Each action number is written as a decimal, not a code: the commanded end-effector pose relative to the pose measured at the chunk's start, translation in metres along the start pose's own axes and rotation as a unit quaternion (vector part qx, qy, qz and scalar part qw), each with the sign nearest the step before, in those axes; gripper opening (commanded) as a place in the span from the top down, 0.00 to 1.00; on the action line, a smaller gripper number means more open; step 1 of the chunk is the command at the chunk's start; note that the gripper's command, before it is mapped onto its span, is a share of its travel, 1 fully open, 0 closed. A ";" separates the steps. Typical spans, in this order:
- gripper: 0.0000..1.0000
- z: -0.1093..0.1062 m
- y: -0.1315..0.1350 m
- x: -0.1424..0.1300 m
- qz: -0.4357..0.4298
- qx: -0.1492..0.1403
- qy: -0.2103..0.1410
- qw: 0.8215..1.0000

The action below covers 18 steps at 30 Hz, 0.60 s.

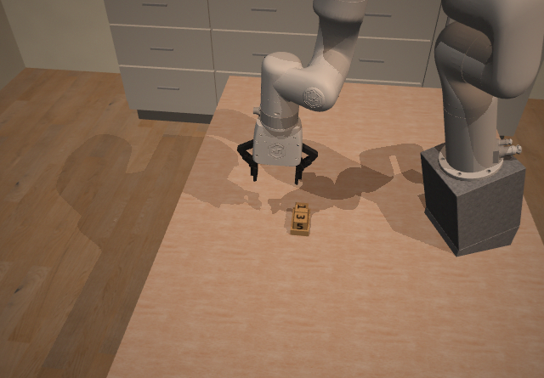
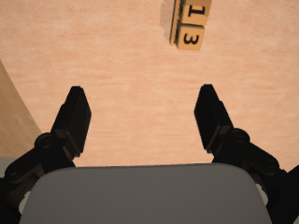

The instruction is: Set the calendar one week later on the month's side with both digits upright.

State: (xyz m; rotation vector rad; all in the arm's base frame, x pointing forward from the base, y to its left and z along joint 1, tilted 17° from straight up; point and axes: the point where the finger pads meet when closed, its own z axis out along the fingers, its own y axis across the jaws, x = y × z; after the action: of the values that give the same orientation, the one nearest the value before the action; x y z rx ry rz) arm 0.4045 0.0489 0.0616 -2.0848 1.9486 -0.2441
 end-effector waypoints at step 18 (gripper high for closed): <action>0.00 0.015 0.060 0.019 0.019 -0.020 -0.016 0.999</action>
State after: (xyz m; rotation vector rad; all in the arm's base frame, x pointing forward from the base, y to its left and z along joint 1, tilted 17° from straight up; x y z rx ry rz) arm 0.3531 0.0285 0.0277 -2.0840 2.0172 -0.1723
